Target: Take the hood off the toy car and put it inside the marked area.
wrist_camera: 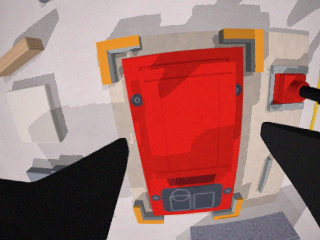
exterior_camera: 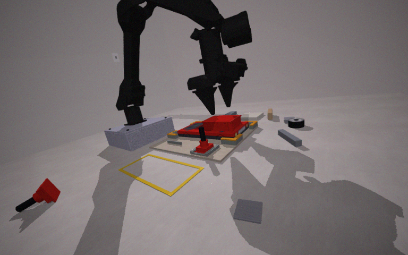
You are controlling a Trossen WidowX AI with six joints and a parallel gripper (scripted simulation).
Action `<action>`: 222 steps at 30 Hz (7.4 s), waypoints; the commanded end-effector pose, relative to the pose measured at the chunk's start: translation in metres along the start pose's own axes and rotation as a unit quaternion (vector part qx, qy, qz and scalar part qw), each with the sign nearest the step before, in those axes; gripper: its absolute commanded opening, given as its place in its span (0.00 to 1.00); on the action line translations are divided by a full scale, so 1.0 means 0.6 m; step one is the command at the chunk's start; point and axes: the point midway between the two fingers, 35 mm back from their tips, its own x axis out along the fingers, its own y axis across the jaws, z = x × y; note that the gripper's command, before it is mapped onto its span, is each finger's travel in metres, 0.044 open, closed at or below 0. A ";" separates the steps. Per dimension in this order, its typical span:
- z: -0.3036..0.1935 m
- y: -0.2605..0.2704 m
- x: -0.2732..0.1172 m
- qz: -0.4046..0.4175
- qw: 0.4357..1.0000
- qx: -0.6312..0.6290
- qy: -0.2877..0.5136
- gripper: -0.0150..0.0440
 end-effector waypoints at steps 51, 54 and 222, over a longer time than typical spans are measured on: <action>-0.007 -0.001 0.055 -0.004 1.000 0.002 0.005 1.00; -0.007 -0.001 0.057 -0.004 1.000 0.002 0.005 1.00; -0.072 -0.371 -0.022 -0.011 1.000 0.000 0.004 0.25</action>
